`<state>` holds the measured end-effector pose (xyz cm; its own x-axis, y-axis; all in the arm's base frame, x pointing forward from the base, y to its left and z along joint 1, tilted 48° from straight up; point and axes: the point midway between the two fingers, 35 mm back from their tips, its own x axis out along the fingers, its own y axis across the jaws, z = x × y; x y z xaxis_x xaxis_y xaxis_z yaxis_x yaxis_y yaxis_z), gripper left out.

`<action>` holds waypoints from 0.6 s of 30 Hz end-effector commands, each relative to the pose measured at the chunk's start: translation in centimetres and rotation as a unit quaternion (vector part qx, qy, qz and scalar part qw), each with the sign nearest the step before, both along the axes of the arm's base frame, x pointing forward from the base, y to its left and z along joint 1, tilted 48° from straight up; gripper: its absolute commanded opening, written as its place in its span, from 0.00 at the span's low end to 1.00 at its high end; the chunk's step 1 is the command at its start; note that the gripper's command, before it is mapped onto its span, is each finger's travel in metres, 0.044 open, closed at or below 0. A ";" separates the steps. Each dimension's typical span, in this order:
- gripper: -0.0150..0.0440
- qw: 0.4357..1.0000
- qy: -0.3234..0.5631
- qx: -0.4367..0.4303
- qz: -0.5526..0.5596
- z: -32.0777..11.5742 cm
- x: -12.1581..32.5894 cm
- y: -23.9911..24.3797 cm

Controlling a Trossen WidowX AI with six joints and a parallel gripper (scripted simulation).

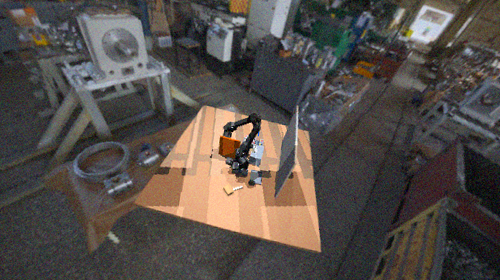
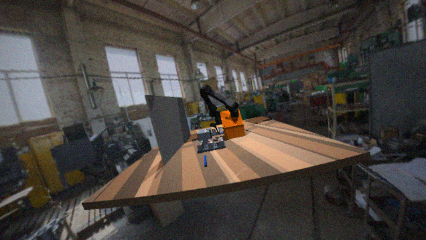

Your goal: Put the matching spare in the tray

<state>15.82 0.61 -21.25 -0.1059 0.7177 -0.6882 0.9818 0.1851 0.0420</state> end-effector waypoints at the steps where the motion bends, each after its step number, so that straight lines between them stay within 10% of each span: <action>1: 0.76 1.000 0.002 0.002 -0.003 0.0 -0.1 0.1; 18: 0.25 1.000 0.000 0.000 0.000 0.0 0.0 0.0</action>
